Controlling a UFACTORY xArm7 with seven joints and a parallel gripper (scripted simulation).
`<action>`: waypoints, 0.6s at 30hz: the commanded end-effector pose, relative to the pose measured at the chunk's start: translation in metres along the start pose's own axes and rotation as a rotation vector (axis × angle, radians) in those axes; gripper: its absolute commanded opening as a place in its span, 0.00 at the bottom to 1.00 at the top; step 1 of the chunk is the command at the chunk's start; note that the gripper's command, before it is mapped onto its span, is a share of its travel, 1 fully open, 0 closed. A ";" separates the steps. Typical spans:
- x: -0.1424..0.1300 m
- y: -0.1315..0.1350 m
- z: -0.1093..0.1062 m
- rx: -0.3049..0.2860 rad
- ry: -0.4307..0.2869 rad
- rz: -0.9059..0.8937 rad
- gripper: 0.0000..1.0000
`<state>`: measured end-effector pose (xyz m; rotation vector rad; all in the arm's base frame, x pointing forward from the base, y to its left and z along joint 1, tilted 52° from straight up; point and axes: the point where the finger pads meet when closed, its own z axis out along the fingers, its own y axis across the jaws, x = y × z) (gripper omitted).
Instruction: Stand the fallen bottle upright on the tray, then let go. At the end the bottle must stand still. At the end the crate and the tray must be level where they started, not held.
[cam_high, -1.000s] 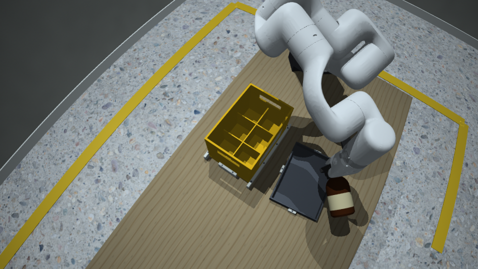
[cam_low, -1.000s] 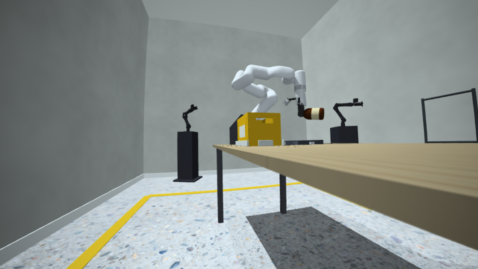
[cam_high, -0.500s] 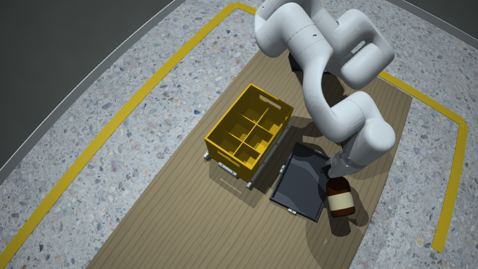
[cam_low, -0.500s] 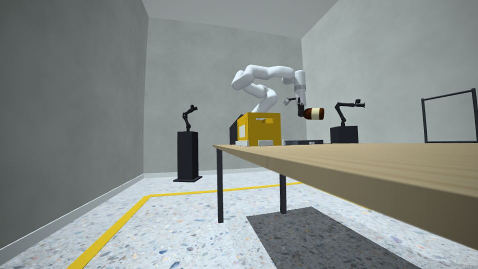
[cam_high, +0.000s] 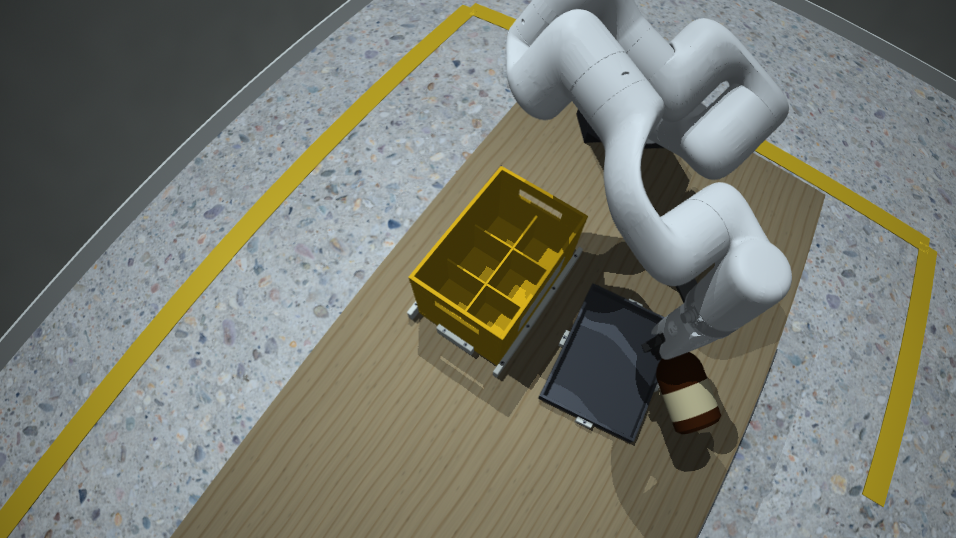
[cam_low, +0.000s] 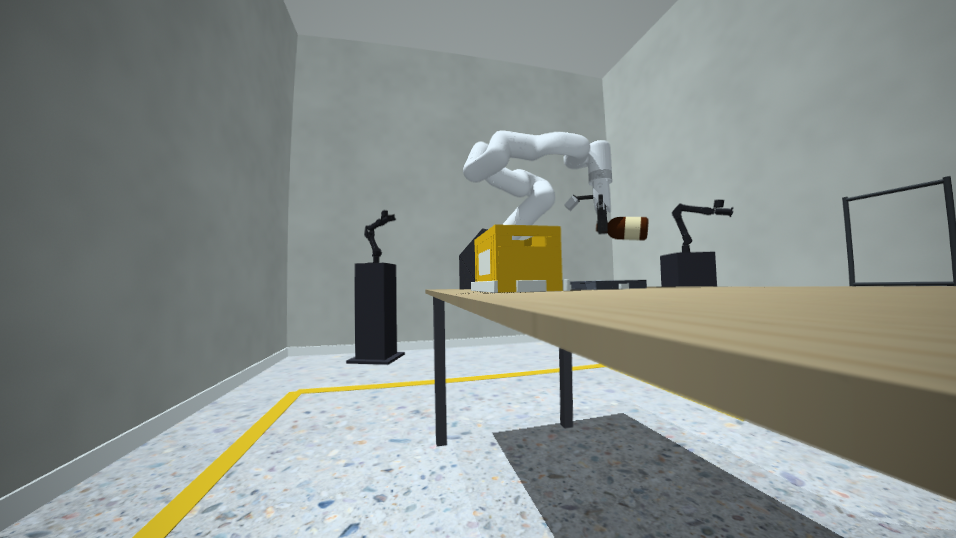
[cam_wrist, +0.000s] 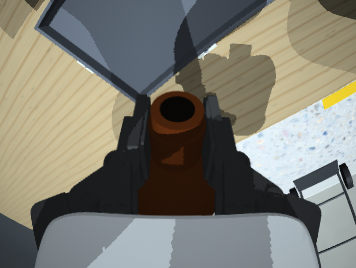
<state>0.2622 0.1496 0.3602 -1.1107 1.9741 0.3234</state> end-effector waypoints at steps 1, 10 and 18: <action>-0.001 -0.001 -0.001 0.001 -0.003 -0.069 0.00; -0.001 -0.001 -0.001 0.001 -0.003 -0.091 0.00; -0.001 -0.001 -0.001 0.001 -0.003 -0.091 0.00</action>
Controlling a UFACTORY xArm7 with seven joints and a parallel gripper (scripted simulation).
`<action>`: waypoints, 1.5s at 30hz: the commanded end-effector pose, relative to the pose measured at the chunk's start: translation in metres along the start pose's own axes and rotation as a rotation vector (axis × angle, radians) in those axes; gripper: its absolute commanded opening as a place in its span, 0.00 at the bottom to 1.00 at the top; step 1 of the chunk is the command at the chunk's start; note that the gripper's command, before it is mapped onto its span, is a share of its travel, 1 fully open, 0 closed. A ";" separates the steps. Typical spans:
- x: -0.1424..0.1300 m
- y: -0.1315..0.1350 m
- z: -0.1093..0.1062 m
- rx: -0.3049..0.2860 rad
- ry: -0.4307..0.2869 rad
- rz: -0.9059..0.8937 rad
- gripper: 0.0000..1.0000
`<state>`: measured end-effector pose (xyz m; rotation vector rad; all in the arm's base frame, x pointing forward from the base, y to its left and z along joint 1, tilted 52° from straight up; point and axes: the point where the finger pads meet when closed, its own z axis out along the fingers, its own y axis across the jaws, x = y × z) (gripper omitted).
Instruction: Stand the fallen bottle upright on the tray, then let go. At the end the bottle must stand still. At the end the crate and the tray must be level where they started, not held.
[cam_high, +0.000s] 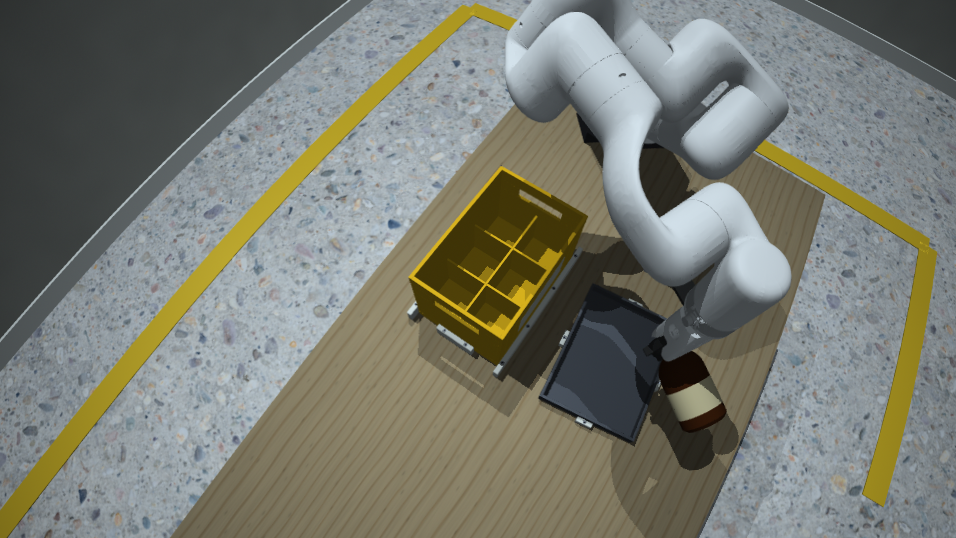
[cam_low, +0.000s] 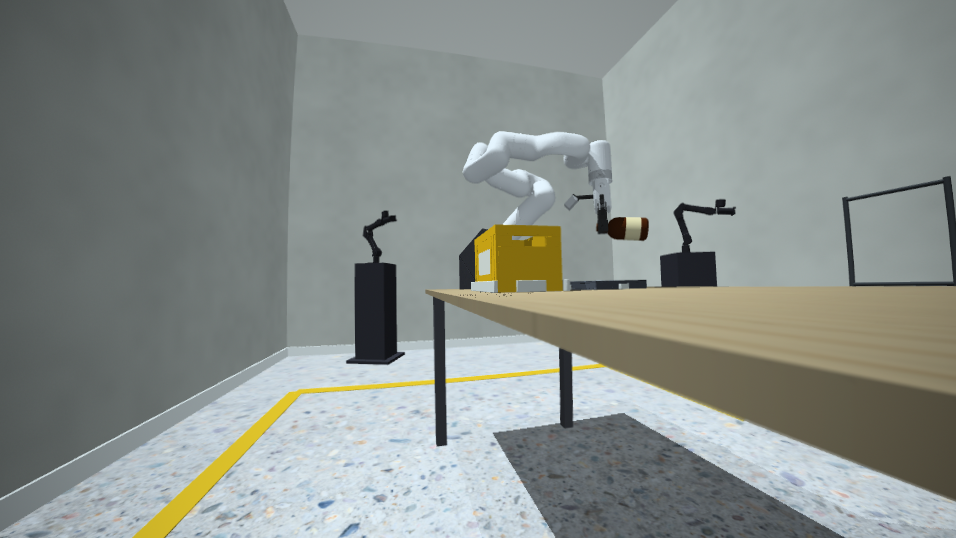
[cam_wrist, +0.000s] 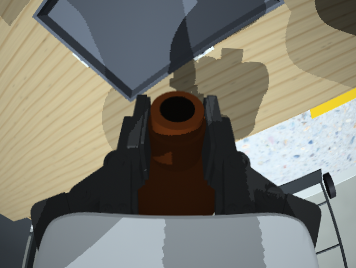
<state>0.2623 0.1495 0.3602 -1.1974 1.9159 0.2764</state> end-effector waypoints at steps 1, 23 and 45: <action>-0.001 -0.001 -0.001 0.002 -0.002 0.000 0.00; -0.001 -0.001 -0.001 0.002 -0.002 -0.179 0.00; -0.001 -0.001 -0.001 0.002 -0.002 -0.261 0.00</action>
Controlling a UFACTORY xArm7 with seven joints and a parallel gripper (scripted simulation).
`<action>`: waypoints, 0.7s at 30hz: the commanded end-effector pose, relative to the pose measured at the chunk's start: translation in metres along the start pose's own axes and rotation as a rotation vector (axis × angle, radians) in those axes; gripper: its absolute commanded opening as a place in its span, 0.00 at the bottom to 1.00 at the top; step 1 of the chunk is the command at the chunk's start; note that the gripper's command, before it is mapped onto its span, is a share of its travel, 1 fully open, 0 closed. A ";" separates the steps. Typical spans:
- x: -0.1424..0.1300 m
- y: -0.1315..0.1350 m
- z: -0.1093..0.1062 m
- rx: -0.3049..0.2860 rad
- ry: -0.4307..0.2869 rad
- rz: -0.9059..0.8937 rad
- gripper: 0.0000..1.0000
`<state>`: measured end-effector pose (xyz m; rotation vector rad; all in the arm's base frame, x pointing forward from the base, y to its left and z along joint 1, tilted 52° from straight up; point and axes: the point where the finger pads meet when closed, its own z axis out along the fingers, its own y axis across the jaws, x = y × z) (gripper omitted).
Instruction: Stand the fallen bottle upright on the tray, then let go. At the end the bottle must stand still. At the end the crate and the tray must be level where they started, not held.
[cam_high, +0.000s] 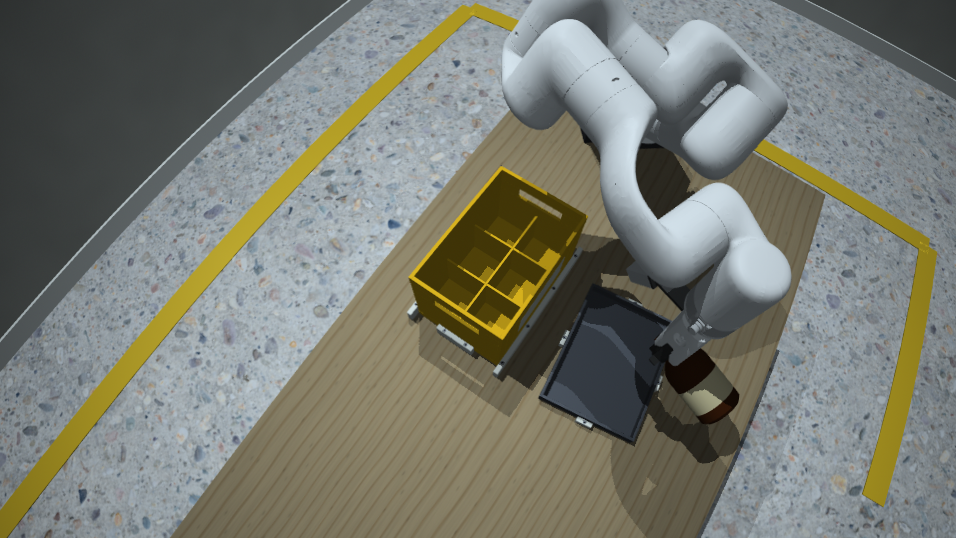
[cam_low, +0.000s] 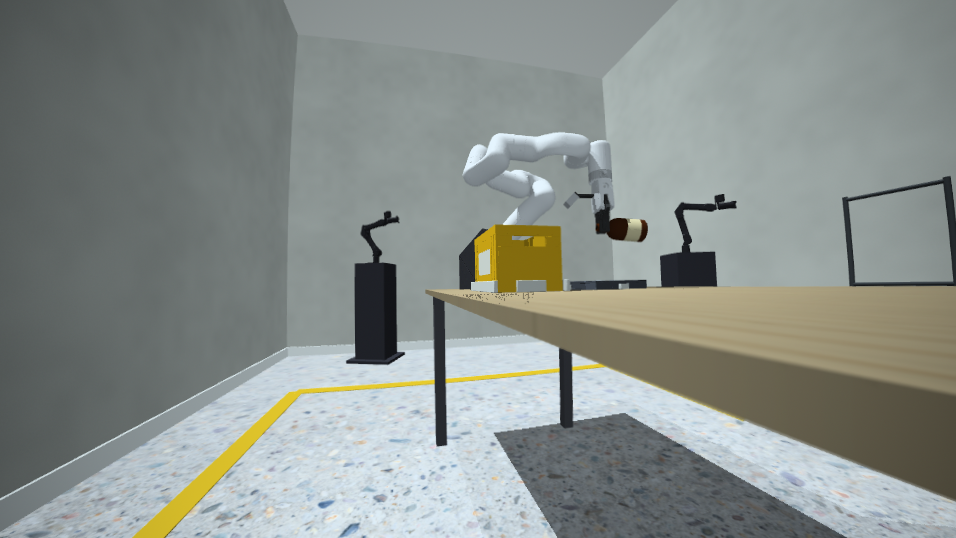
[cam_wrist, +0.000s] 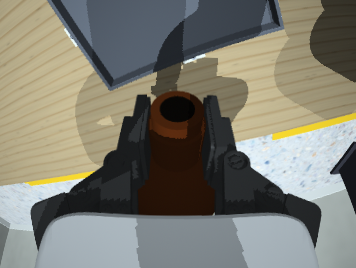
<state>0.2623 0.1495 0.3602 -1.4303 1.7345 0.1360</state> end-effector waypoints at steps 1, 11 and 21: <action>0.000 -0.001 -0.001 0.003 -0.002 0.001 0.00; 0.000 -0.001 -0.001 0.003 -0.002 -0.031 0.00; 0.000 -0.001 -0.001 0.003 -0.001 -0.178 0.00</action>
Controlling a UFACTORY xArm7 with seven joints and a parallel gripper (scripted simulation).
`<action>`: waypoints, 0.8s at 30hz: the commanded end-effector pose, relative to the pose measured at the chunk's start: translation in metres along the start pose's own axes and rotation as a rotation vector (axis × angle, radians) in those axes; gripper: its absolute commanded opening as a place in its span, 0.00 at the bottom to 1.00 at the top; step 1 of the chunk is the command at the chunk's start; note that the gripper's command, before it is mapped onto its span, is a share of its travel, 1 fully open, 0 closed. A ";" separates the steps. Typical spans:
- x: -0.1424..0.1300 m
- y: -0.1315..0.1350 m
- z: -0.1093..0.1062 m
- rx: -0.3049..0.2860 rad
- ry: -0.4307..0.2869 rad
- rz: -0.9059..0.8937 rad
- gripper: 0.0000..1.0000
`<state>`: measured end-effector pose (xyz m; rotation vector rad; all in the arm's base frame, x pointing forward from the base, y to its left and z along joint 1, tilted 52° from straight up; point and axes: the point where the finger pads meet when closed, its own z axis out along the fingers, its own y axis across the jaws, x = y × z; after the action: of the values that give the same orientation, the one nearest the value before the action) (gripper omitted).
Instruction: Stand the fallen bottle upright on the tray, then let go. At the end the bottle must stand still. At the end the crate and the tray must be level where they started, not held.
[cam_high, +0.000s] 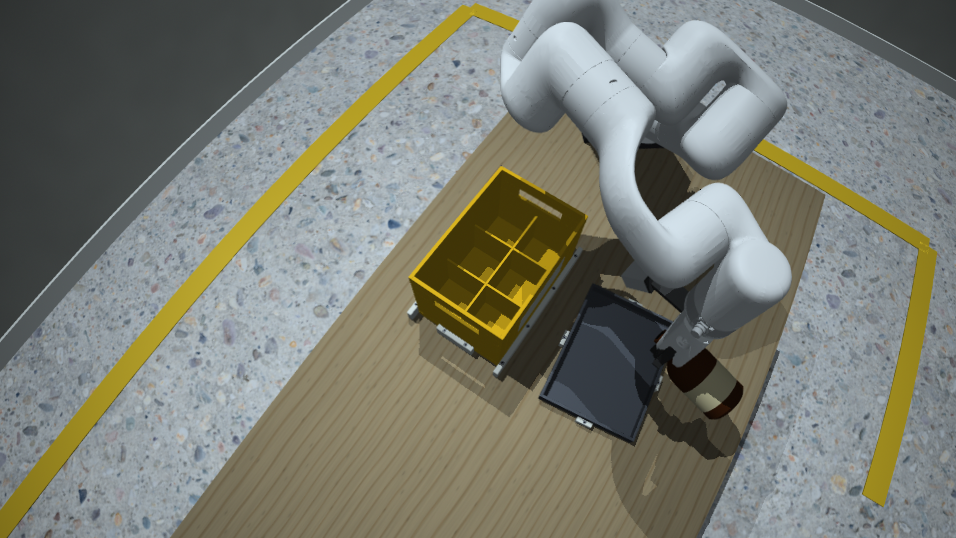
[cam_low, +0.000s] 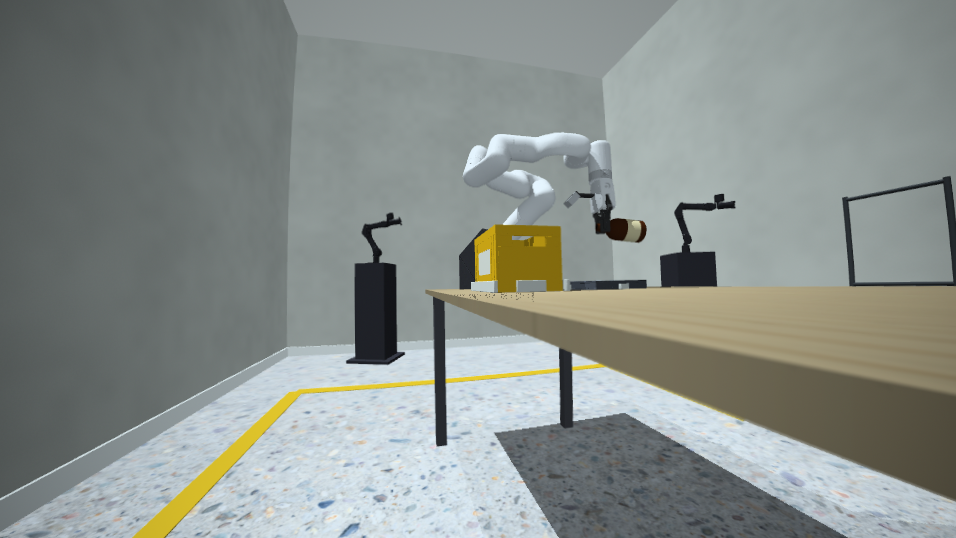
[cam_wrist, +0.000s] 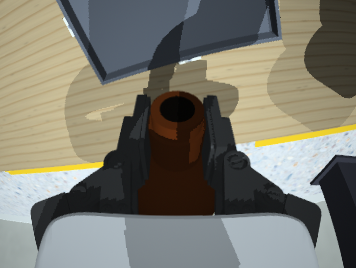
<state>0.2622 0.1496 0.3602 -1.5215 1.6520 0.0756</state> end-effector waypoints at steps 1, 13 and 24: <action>0.000 -0.001 -0.001 0.002 -0.002 -0.083 0.00; 0.000 -0.001 -0.001 0.002 -0.002 -0.151 0.00; 0.000 -0.001 -0.001 0.002 -0.002 -0.151 0.00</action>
<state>0.2623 0.1495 0.3602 -1.6419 1.5305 -0.0052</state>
